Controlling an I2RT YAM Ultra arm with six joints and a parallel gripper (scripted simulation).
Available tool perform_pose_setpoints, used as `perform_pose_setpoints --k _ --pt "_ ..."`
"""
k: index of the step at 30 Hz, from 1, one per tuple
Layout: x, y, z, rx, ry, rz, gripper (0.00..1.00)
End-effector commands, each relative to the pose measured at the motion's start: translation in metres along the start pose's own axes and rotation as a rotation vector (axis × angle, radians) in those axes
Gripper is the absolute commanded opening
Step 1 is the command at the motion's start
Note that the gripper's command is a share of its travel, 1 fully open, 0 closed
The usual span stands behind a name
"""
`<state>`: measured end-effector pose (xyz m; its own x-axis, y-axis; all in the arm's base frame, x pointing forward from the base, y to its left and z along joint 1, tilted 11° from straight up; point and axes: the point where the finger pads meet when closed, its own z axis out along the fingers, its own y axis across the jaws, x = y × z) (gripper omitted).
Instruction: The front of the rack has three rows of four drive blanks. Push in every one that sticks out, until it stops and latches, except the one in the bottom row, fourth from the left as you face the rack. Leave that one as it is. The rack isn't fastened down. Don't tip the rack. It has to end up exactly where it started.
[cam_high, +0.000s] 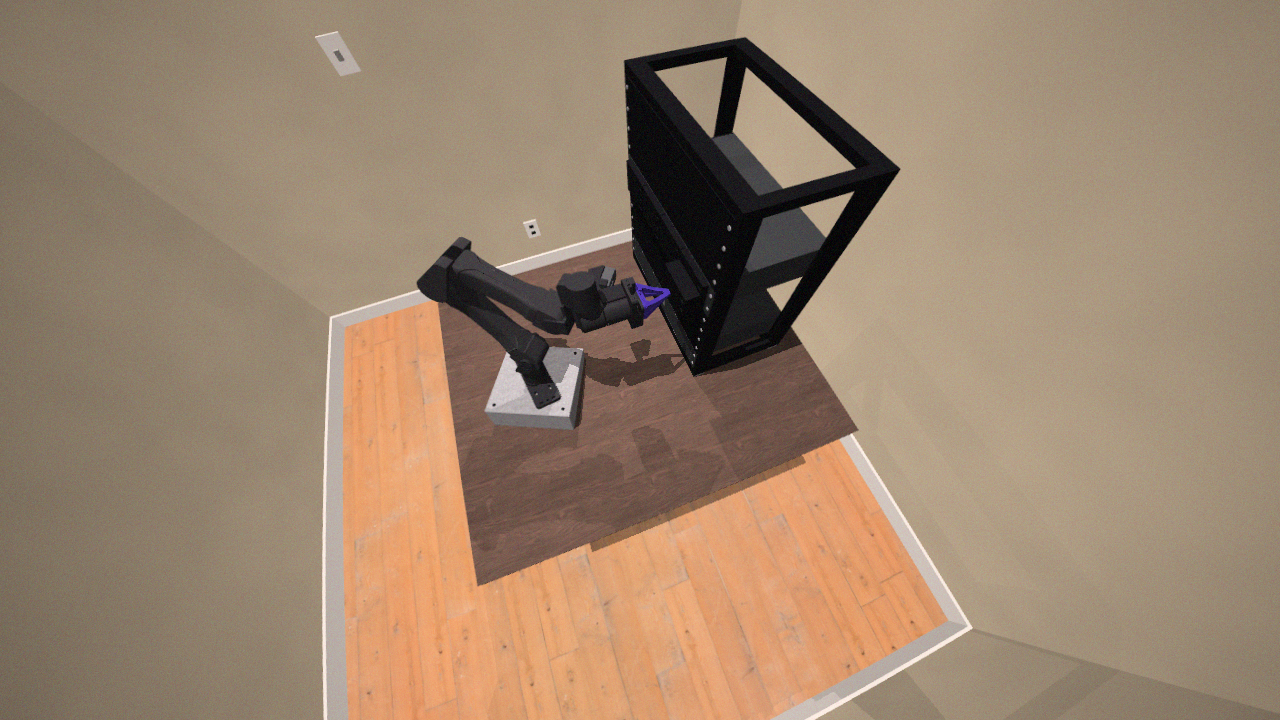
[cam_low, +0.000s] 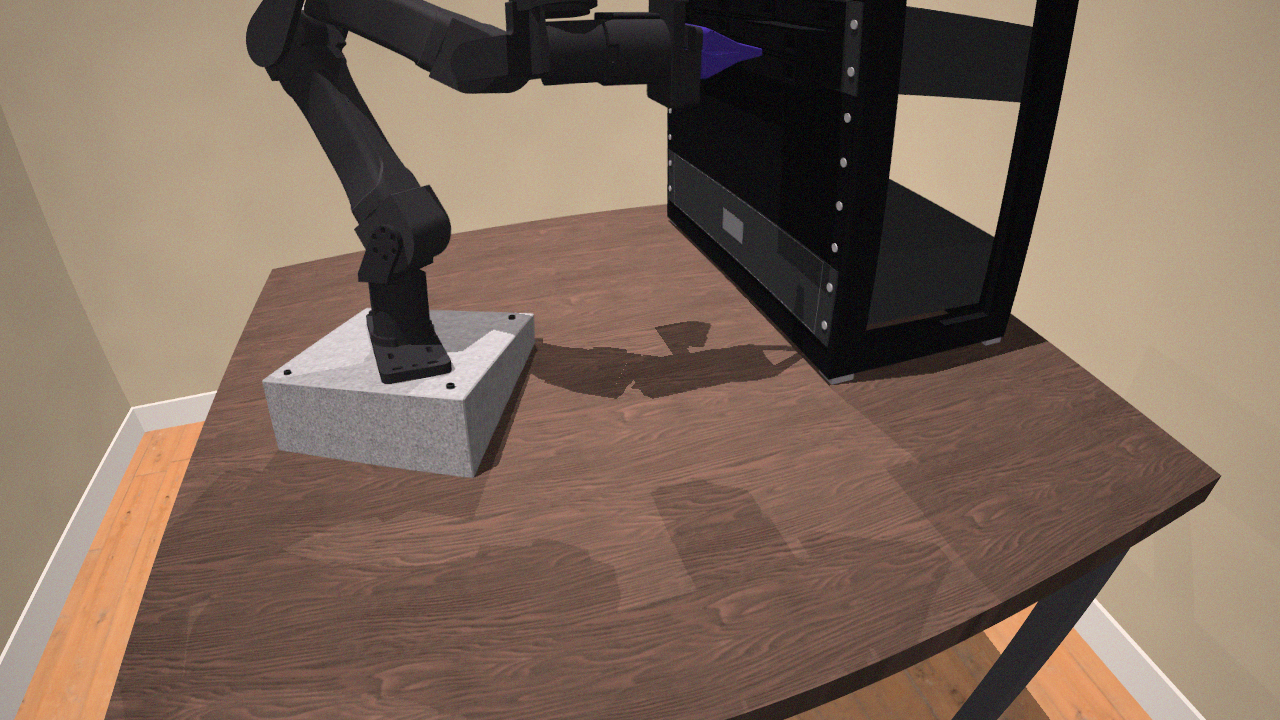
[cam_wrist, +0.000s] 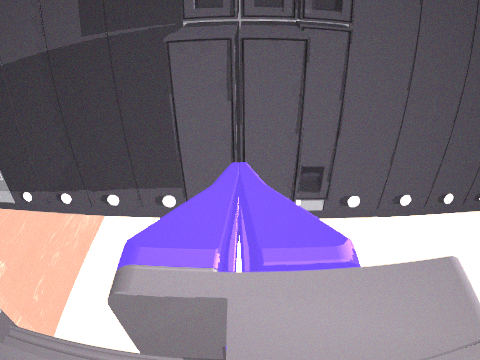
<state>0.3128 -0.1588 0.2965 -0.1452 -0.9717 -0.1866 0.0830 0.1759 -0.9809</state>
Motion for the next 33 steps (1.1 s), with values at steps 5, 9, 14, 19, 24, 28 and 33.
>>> perform_pose_setpoints --k 5,9,14,19,24,28,33 --pt "-0.001 -0.018 0.004 0.027 0.004 -0.017 0.0" --pt "-0.005 -0.026 0.004 0.035 -0.002 -0.024 0.0" --pt "-0.006 -0.037 0.002 0.046 0.002 -0.031 0.0" --pt "-0.006 -0.037 0.002 0.046 0.002 -0.031 0.0" --pt "-0.006 -0.037 0.002 0.046 0.002 -0.031 0.0" --pt "-0.006 -0.037 0.002 0.046 0.002 -0.031 0.0" --pt "-0.004 -0.031 0.014 0.038 -0.003 -0.028 0.0"
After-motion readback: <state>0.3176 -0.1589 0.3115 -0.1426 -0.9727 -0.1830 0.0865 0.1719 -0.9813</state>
